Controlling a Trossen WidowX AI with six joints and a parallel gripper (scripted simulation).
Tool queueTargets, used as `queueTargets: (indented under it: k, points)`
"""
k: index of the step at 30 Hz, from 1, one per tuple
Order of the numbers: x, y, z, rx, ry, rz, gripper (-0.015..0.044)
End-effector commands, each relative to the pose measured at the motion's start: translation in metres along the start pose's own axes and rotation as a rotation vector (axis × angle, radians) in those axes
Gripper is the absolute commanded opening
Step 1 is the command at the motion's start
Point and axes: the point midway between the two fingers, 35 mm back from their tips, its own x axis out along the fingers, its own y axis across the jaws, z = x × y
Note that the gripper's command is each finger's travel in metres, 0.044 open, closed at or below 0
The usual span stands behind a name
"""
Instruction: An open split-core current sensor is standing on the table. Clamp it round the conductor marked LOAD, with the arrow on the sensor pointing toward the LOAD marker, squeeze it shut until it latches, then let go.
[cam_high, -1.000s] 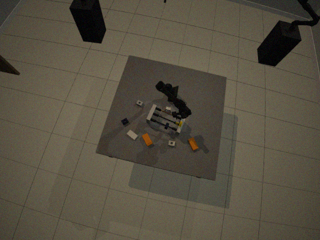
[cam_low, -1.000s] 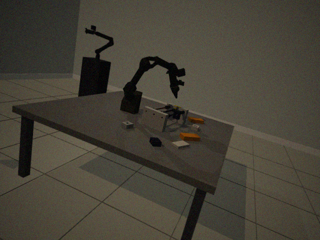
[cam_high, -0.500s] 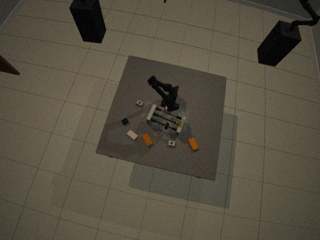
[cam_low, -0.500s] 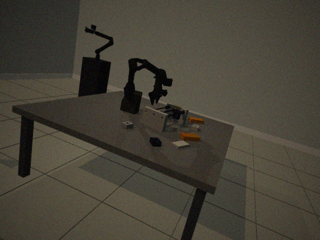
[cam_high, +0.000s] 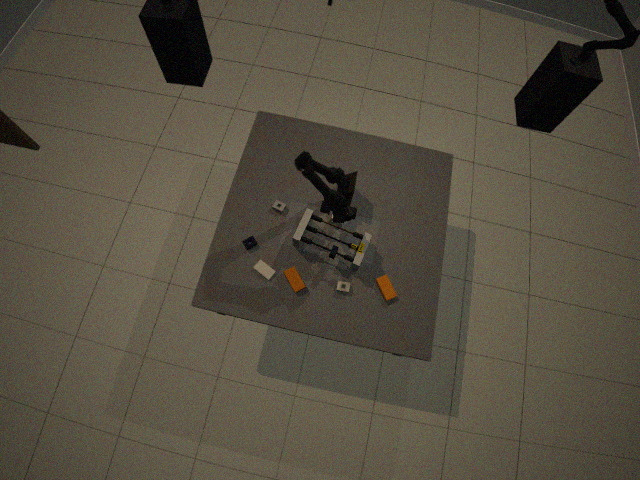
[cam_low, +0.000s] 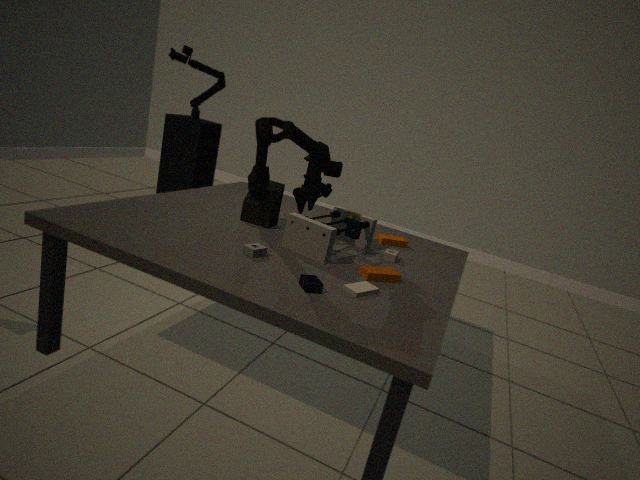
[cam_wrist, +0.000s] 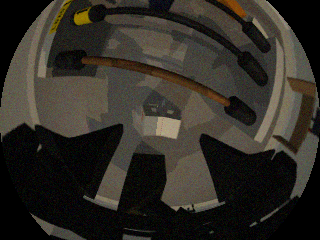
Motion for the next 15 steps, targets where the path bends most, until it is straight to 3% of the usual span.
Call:
queueTargets:
  k: [1,15]
  points:
    - [0.006,0.000,0.000,-0.005,-0.003,-0.002,0.0440]
    - [0.030,0.000,0.000,-0.005,-0.003,-0.003,0.0440]
